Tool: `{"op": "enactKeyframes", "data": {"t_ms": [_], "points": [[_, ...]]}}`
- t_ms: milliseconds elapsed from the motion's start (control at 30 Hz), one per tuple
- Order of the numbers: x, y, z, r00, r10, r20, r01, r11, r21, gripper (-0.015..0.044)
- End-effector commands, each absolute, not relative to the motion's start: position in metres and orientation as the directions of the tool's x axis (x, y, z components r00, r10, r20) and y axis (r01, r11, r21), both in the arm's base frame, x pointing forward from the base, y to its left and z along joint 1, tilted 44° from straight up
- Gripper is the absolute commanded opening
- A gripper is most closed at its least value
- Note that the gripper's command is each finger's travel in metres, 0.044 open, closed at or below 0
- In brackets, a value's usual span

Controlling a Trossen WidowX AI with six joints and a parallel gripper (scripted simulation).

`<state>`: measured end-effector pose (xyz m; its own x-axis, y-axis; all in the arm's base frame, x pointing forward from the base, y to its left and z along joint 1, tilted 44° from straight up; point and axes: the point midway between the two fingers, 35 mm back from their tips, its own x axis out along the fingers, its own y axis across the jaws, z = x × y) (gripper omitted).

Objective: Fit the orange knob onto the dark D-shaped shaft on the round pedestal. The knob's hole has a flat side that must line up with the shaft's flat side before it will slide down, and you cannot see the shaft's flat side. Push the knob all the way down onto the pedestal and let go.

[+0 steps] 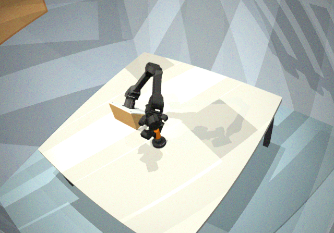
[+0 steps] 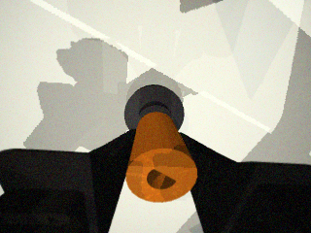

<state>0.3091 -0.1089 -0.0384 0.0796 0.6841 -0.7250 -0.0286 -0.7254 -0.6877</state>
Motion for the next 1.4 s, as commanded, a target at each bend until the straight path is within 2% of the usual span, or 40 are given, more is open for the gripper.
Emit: {"op": "enactKeyframes", "data": {"t_ms": [0,533,767,1367], "points": [[0.3092,-0.1082,-0.0393,0.08,0.684,-0.725,-0.035,-0.725,-0.688,0.0],[0.3104,-0.1123,-0.0361,0.08,0.684,-0.725,-0.043,-0.724,-0.688,0.0],[0.3113,-0.1128,-0.0367,0.08,0.684,-0.725,-0.241,-0.693,-0.68,0.0],[0.3089,-0.1084,-0.0392,0.08,0.684,-0.725,-0.241,-0.692,-0.68,0.0]]}}
